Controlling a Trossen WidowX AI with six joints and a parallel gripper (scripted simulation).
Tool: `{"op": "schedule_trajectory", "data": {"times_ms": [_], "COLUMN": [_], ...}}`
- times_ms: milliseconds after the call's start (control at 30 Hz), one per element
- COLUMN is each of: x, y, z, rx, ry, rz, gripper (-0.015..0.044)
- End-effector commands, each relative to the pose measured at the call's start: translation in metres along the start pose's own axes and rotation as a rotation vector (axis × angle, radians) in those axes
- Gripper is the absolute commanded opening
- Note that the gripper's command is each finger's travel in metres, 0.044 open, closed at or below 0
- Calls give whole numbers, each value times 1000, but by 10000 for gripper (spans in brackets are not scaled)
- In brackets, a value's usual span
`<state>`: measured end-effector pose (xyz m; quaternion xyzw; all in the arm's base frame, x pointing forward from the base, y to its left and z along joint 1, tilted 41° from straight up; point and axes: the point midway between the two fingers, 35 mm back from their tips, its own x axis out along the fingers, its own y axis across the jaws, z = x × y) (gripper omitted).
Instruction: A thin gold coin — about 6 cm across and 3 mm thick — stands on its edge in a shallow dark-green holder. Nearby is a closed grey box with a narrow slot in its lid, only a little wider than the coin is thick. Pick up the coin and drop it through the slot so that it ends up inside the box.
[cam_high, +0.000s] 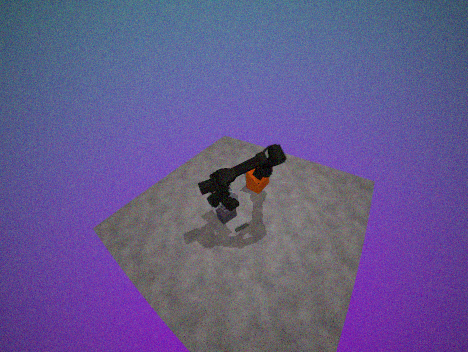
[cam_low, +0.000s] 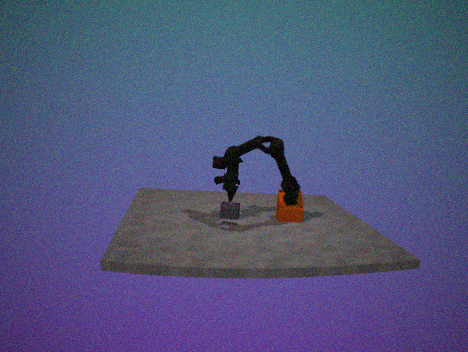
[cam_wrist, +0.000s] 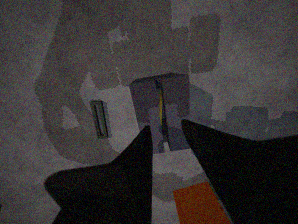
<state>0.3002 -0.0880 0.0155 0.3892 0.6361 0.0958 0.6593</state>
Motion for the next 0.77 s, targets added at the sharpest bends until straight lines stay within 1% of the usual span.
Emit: {"op": "schedule_trajectory", "data": {"times_ms": [0,133,267,333,400,433,733], "x": [-1,-15,-20,-40,-59,-61,-61], "y": [0,0,0,0,0,0,0], "z": [0,0,0,-2,-4,-5,-5], "rx": [-1,0,1,5,9,10,10], "ry": [0,0,0,3,5,5,5], "rz": [0,-1,-1,2,7,7,7], "gripper": [187,292,397,440,440,440,440]}}
